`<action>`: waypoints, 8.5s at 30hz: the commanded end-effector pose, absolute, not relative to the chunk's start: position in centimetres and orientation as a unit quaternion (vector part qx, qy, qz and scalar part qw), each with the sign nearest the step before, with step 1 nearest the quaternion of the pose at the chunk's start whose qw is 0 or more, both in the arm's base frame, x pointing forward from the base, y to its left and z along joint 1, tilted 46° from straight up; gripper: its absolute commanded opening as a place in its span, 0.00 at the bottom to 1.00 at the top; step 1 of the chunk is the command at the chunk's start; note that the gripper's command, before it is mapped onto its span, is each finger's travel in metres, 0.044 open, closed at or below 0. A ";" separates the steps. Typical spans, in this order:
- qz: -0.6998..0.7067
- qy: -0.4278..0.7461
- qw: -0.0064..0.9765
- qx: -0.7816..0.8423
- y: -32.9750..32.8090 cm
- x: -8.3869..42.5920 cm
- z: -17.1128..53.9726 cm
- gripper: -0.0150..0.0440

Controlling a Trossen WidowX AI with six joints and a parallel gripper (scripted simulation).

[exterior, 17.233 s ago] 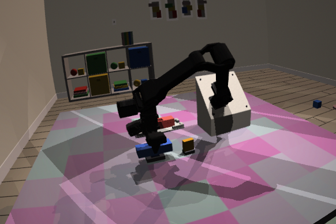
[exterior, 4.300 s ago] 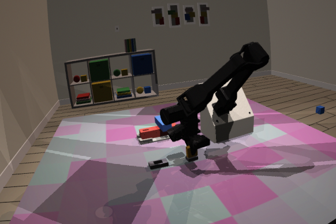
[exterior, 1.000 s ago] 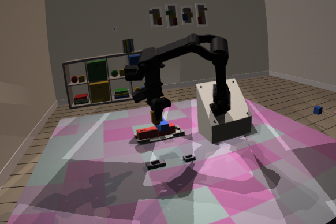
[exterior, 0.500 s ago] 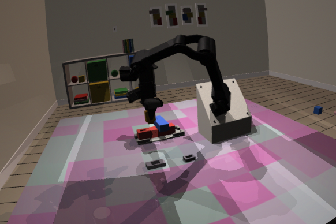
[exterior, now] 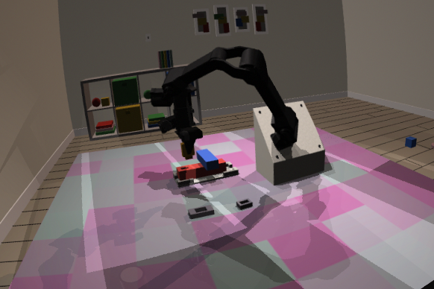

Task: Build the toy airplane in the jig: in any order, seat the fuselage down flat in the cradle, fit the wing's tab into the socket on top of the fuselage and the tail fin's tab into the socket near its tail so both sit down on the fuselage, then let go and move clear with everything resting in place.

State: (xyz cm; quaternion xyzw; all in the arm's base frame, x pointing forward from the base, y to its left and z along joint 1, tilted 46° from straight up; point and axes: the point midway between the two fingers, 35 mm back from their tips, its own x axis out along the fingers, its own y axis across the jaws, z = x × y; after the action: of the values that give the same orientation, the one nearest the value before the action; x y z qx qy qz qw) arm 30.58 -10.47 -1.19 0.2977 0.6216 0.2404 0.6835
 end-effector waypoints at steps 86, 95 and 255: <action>0.242 0.620 0.683 0.299 -11.9 31.1 -12.9 0.36; 0.242 0.620 0.683 0.299 -11.9 31.1 -12.9 0.36; 0.242 0.620 0.683 0.299 -11.9 31.0 -12.8 0.36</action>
State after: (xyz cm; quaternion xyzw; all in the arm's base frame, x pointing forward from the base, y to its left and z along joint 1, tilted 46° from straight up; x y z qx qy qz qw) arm 31.09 -12.16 -12.45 0.2951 0.6209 0.2418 0.6848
